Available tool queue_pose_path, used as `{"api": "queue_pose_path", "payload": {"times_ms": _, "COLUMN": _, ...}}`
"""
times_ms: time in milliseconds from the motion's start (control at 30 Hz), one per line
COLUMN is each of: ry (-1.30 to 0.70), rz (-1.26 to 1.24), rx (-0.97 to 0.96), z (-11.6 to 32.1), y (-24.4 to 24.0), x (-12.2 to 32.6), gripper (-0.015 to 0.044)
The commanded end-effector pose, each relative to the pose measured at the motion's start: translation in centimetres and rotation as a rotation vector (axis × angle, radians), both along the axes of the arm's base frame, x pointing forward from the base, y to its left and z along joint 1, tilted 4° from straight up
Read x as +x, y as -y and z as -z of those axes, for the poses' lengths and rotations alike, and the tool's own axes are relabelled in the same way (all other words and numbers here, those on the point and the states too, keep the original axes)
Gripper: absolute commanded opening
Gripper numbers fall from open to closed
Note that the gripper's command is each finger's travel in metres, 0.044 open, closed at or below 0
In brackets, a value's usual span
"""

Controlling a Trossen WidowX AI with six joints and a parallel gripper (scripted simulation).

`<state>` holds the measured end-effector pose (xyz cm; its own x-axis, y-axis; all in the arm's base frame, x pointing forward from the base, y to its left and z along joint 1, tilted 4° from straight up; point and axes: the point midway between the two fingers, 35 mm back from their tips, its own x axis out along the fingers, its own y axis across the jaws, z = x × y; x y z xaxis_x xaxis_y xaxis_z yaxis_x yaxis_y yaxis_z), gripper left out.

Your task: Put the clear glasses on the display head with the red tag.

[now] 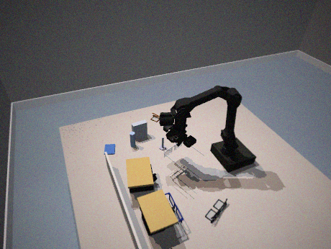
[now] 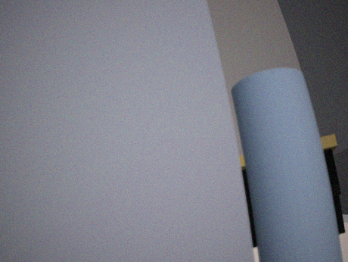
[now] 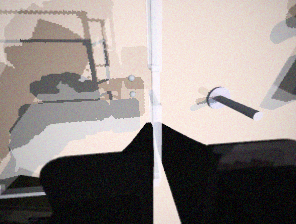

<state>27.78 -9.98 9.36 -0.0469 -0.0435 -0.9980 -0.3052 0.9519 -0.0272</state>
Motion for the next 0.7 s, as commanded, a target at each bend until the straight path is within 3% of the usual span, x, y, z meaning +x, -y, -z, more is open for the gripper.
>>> {"api": "queue_pose_path", "payload": {"times_ms": 0, "ry": 0.002, "rz": 0.004, "rx": 0.005, "z": 0.4, "y": -1.6, "x": -1.3, "gripper": 0.0000}}
{"api": "queue_pose_path", "payload": {"times_ms": 667, "ry": 0.002, "rz": 0.004, "rx": 0.006, "z": 1.9, "y": -2.2, "x": -1.9, "gripper": 0.0000}}
